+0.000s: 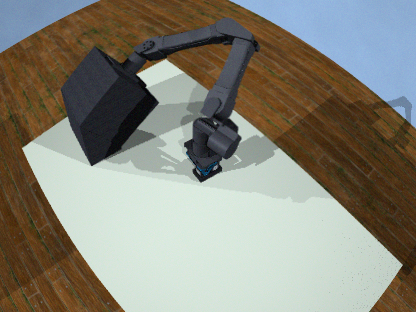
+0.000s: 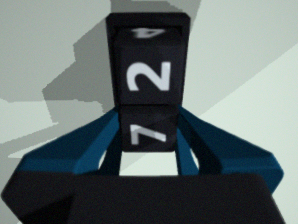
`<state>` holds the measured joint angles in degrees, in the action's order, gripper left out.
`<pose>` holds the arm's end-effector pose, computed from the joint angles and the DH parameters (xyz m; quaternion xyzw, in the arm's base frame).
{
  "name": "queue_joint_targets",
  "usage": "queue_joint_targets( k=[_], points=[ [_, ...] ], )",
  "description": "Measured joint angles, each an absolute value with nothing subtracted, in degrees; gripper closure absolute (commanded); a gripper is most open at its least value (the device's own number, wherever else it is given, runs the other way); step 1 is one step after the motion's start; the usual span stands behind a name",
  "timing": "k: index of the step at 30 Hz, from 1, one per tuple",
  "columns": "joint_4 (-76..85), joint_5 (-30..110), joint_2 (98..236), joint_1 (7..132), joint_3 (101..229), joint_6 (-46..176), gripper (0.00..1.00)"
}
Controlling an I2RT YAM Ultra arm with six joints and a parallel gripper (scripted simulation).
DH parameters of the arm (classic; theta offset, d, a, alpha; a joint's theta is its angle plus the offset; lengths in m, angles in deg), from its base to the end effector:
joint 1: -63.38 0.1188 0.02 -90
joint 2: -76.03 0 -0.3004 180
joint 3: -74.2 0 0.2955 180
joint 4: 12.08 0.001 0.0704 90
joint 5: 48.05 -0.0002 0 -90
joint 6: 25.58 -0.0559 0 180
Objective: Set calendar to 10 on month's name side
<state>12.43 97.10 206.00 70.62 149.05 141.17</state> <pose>0.3911 0.0969 0.0059 -0.6217 0.6281 0.3331 0.3286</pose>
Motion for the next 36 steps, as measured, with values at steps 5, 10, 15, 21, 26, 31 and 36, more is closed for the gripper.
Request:
queue_joint_targets(
  k=[5,10,15,21,26,31,36],
  points=[
    [12.43,97.1,206.0,70.62,149.05,141.17,0.69],
    [12.43,97.1,206.0,70.6,149.05,141.17,0.65],
    [12.43,97.1,206.0,70.6,149.05,141.17,0.61],
    [12.43,97.1,206.0,70.6,149.05,141.17,0.53],
    [12.43,97.1,206.0,70.6,149.05,141.17,0.53],
    [12.43,97.1,206.0,70.6,149.05,141.17,0.53],
    [13.0,97.1,205.81,70.6,149.07,141.48,0.53]
  ],
)
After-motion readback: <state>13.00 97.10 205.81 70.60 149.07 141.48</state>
